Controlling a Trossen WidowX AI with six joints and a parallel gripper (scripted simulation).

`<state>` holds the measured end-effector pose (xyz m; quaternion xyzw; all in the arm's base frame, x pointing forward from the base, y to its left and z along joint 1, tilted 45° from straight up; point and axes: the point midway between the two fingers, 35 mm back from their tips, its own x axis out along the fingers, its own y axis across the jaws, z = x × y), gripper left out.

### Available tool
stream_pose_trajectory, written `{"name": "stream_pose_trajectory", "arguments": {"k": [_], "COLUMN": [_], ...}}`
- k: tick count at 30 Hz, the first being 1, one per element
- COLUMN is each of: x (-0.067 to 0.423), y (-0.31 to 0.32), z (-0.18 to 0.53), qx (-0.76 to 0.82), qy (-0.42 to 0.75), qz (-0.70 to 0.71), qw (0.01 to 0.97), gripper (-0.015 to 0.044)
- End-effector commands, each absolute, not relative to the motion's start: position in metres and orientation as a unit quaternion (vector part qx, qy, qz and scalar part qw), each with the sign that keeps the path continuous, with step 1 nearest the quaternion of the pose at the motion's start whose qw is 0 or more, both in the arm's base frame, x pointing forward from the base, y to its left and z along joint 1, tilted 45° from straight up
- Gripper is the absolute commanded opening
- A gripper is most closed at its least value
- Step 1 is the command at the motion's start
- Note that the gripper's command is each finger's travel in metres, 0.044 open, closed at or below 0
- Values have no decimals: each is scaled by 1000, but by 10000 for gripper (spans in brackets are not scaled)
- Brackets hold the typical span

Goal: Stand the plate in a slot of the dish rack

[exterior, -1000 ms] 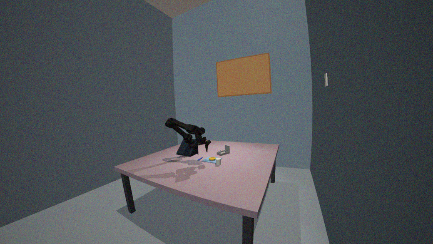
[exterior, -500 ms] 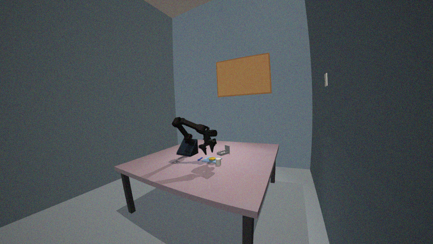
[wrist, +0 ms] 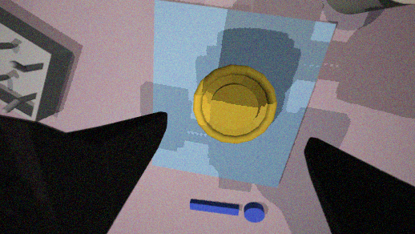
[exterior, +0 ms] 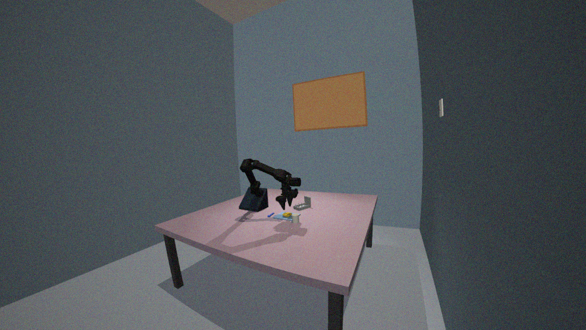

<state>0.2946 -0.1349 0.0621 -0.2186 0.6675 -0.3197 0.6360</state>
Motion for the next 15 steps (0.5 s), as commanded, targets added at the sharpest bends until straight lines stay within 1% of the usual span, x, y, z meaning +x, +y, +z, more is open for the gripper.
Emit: {"name": "stream_pose_trajectory", "arguments": {"k": [1, 15], "x": [294, 292], "y": [-139, -154], "z": [56, 40], "qx": [-218, -218], "qy": [671, 671], "qz": [-316, -316], "qw": [634, 634], "gripper": [400, 400]}}
